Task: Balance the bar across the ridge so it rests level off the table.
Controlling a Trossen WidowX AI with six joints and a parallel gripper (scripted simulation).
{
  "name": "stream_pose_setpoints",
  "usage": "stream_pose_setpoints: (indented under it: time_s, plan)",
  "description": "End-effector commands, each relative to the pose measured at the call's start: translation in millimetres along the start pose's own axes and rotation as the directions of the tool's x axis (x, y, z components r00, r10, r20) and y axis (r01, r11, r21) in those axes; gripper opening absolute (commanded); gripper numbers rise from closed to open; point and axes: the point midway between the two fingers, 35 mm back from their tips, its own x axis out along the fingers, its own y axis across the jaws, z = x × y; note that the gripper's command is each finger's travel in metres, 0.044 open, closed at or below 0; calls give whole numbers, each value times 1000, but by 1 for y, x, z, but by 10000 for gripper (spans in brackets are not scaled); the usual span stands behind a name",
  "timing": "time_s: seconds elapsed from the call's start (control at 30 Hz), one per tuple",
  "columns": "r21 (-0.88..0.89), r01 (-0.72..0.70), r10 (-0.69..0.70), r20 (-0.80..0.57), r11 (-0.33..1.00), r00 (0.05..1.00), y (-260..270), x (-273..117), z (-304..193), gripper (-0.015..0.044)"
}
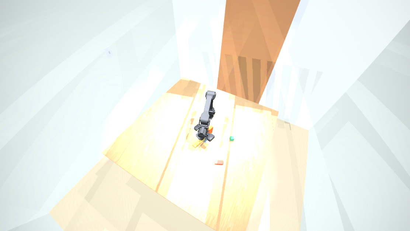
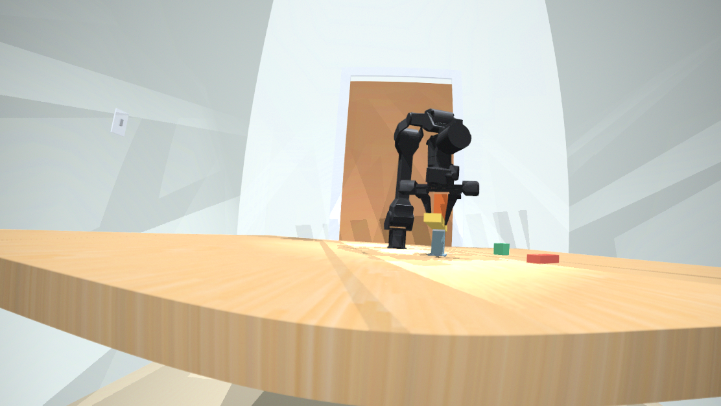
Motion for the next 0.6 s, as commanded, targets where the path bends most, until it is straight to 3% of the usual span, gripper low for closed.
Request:
stream_pose_setpoints:
  time_s: [0.0, 0.57]
  plan:
    - [1, -3, 3, 0, 1000, 1000, 0, 1, 0, 0]
    - [1, -3, 3, 0, 1000, 1000, 0, 3, 0, 0]
